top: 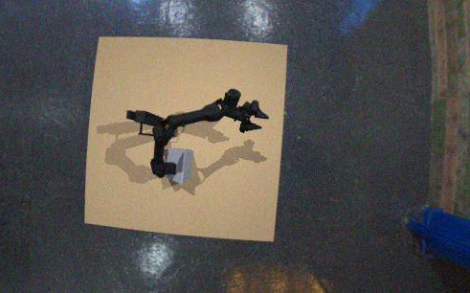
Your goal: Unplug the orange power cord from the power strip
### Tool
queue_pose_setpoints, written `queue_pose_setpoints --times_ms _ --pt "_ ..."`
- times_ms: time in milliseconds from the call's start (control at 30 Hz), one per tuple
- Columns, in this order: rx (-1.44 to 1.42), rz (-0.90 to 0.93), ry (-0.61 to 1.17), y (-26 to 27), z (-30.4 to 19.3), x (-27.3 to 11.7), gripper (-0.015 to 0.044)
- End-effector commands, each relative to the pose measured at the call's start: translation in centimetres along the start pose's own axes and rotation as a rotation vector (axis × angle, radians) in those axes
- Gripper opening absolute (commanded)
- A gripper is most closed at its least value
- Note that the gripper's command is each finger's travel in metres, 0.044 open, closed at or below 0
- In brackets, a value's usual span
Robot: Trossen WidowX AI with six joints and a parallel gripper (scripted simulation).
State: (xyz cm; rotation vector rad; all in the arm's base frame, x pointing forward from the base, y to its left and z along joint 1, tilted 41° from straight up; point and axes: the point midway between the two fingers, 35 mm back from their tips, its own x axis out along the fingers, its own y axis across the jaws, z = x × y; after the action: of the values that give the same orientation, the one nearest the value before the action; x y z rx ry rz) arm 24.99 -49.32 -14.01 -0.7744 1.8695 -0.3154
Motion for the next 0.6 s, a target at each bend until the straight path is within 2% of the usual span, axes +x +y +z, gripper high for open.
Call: queue_pose_setpoints --times_ms 0,100,267,567 --pt "0.009 0.004 -0.007 0.1 0.1 -0.2 0.0374" --pt "0.138 0.069 -0.105 0.9 1.8 -2.8 0.0295" --pt "0.419 0.282 -0.256 3.8 4.6 -9.3 0.0164" --pt "0.757 0.639 -0.288 8.6 6.1 -18.1 0.0160"
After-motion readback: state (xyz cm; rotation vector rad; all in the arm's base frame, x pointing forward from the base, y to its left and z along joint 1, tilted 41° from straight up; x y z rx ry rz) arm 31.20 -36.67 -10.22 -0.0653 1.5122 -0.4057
